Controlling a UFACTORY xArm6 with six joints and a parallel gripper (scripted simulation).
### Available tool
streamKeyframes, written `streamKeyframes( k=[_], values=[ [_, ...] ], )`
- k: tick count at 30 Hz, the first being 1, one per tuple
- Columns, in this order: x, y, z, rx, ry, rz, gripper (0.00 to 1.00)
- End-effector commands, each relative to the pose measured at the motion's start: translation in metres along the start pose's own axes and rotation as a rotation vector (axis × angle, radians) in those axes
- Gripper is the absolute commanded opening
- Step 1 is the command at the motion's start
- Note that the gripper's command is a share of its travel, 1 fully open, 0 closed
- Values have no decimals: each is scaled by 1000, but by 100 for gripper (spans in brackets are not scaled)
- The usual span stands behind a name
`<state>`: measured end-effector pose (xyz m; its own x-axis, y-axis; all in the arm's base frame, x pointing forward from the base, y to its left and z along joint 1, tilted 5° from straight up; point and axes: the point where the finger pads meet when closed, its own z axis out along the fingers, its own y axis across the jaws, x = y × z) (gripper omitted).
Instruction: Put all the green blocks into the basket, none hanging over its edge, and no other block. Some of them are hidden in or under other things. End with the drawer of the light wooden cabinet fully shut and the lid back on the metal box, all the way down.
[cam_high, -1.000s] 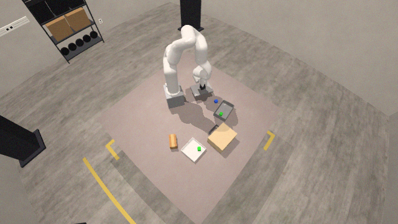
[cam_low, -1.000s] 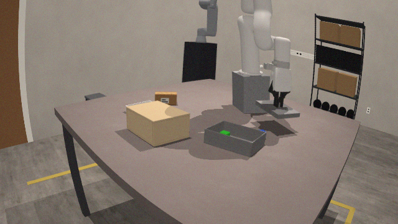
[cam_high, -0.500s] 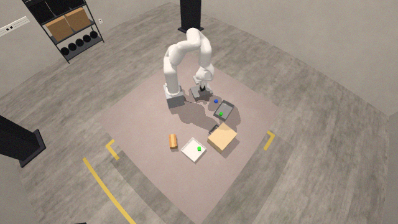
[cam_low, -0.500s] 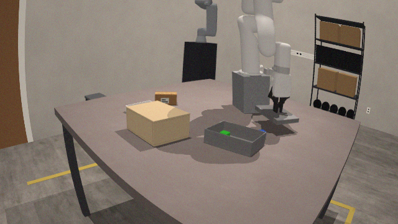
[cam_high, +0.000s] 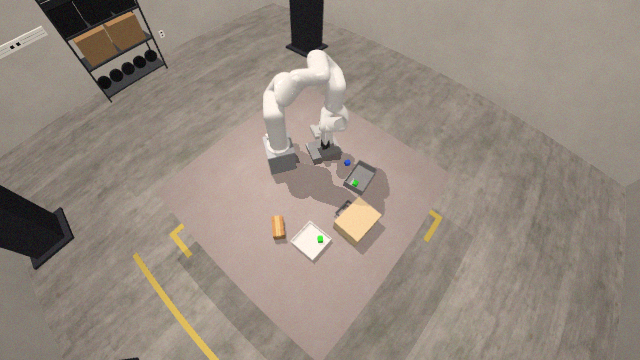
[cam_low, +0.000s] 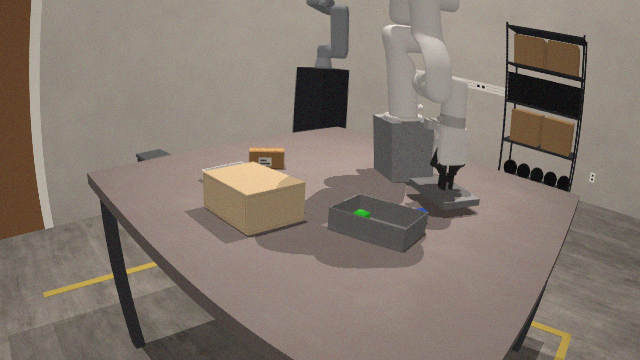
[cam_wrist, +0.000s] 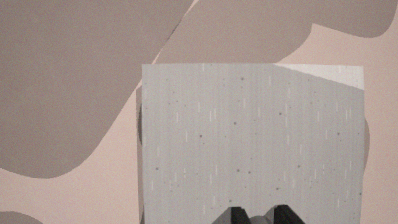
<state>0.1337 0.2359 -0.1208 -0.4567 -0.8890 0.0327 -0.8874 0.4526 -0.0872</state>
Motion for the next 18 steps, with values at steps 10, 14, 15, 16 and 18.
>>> streamKeyframes(
  k=[10, 14, 15, 16, 18],
  values=[
    [-2, 0, 17, 3, -27, 2, 0],
    [-2, 0, 18, 3, -27, 2, 0],
    [-2, 0, 18, 3, -27, 2, 0],
    [-2, 0, 19, 3, -27, 2, 0],
    [-2, 0, 20, 3, -27, 2, 0]
  ],
)
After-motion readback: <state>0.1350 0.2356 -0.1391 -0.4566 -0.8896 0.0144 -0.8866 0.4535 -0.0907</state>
